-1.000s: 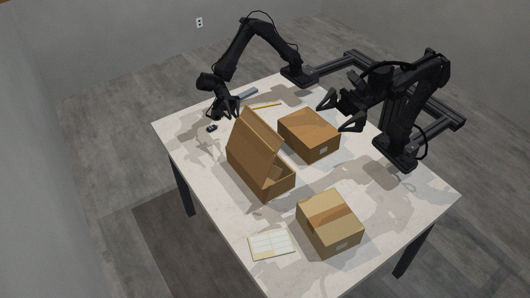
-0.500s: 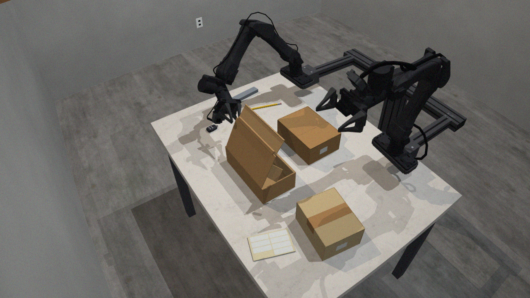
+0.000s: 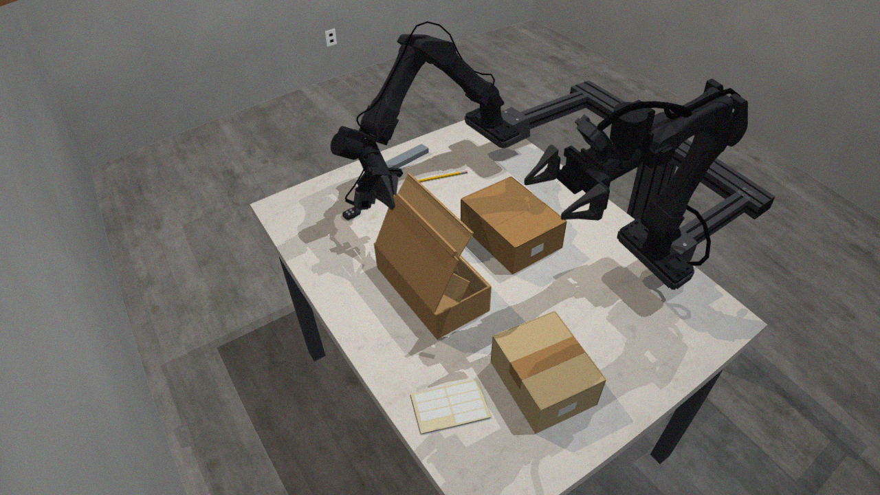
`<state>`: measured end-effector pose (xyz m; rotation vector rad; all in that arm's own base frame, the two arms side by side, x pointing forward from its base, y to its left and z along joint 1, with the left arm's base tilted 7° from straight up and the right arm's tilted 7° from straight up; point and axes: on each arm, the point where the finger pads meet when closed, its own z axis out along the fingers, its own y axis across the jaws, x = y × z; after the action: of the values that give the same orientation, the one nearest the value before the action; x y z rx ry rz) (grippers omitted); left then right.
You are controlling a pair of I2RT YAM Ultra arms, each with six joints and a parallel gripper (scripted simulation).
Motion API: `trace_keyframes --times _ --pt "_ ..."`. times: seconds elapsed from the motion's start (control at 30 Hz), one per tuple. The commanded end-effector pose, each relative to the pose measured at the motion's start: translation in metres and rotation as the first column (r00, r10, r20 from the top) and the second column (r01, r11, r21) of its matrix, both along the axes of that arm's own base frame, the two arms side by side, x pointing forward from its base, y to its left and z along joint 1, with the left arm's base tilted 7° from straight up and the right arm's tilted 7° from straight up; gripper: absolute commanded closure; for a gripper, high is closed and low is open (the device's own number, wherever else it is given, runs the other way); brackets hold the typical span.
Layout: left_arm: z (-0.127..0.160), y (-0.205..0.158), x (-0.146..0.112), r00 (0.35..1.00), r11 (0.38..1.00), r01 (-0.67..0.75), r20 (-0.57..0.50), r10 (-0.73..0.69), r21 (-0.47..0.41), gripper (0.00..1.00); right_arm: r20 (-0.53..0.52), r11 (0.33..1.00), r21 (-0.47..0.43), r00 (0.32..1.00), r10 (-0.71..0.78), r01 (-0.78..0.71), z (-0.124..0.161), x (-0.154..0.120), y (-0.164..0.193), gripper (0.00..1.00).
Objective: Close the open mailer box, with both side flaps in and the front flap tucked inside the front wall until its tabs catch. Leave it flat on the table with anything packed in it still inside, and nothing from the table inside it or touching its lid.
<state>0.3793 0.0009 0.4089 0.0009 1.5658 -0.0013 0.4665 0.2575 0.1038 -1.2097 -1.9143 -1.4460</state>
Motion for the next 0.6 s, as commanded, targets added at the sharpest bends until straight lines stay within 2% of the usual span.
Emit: trace_keyframes --times 0.0,0.23,0.27,0.57 --pt "0.0208 -0.0031 -0.0076 0.999 1.0 0.013 0.041 -0.013 0.003 0.0 0.03 1.0 0.016 1.0 0.004 -0.005 0.0075 0.0071 0.0031 0.99" --pt "0.0208 -0.0031 -0.0076 0.999 1.0 0.013 0.041 -0.013 0.003 0.0 0.004 1.0 0.012 1.0 0.005 -0.005 0.0035 0.0036 0.0016 0.99" --pt "0.0208 -0.0031 -0.0076 0.999 1.0 0.013 0.041 -0.013 0.003 0.99 0.004 1.0 0.012 1.0 0.005 -0.005 0.0035 0.0036 0.0016 0.99" --pt "0.0208 -0.0031 -0.0076 0.999 1.0 0.013 0.041 -0.013 0.003 0.99 0.004 1.0 0.012 1.0 0.005 -0.005 0.0035 0.0036 0.0016 0.99"
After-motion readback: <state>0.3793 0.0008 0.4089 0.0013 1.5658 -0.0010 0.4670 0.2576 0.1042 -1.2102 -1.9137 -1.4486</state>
